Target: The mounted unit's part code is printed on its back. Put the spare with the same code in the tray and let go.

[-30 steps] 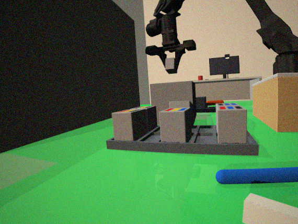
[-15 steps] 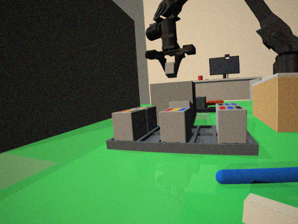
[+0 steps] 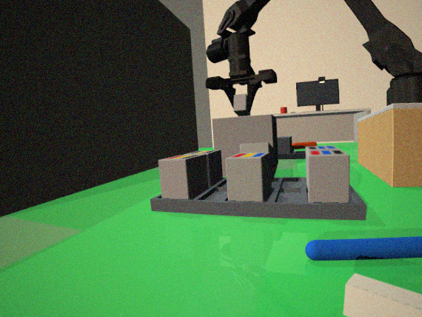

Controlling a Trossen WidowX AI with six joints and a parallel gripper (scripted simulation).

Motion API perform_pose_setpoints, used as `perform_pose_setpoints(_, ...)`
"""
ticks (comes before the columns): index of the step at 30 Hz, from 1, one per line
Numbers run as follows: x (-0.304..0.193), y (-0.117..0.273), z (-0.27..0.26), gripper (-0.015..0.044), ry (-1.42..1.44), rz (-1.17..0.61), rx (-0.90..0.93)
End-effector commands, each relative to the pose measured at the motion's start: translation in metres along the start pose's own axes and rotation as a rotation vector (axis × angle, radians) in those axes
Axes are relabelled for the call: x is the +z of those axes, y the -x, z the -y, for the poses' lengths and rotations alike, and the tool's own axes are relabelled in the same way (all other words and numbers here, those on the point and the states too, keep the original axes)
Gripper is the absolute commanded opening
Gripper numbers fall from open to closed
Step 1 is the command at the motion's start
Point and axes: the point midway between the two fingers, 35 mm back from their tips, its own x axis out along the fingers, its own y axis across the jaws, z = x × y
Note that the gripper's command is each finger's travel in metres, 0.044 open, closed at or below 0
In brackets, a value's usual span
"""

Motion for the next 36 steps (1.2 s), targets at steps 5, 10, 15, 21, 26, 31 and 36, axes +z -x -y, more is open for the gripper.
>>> perform_pose_setpoints(5,0.0,-0.011,0.001,0.0,0.004,0.001,-0.01)
perform_pose_setpoints(10,0.0,-0.016,0.001,0.0,0.004,0.001,-0.01)
perform_pose_setpoints(15,0.0,-0.021,0.001,0.0,0.004,0.001,-0.01)
perform_pose_setpoints(21,0.001,-0.028,0.001,0.0,0.004,0.001,-0.01)
perform_pose_setpoints(26,0.001,-0.033,0.001,0.0,0.004,0.001,-0.01)
perform_pose_setpoints(31,0.001,-0.038,0.001,0.0,0.004,0.001,-0.01)
perform_pose_setpoints(36,0.0,-0.043,0.001,0.0,0.004,0.001,-0.01)
